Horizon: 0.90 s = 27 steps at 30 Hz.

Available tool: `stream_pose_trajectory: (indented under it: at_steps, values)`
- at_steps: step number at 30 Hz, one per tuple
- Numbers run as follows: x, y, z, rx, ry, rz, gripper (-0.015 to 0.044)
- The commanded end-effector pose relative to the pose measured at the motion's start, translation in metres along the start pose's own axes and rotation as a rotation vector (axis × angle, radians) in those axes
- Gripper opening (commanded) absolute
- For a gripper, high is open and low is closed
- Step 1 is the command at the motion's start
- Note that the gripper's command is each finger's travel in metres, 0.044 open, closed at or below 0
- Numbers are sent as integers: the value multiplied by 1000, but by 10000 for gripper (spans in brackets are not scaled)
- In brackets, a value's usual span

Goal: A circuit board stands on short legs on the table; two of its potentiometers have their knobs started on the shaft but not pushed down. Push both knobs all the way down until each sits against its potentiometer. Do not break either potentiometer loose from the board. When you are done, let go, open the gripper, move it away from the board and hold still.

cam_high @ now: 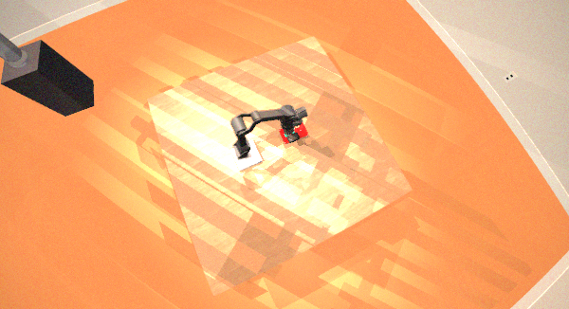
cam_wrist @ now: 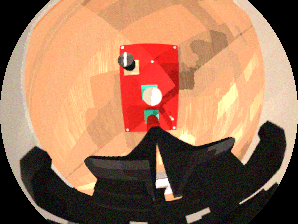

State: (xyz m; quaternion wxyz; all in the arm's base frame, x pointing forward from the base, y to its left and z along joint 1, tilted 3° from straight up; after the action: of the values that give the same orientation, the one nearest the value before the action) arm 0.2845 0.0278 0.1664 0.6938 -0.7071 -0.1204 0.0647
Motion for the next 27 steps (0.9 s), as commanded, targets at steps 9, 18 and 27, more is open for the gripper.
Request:
stream_pose_trajectory:
  at_steps: [9, 18, 27]
  values:
    - [2, 14, 0, 4, 2, 12, 0]
    - [2, 15, 0, 4, 2, 12, 0]
    - [2, 17, 0, 4, 2, 12, 0]
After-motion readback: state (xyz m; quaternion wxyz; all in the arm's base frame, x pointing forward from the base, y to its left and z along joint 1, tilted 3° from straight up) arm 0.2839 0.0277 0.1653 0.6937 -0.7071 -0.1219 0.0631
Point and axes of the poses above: the point midway between the two fingers, 35 mm back from their tips, its own y axis out along the fingers, its own z axis across the jaws, x = y × z, the point moved 8 cm from there along -y, back along the fingers, and after that the axes turned 9 degrees about -y, right-handed, at the moved point
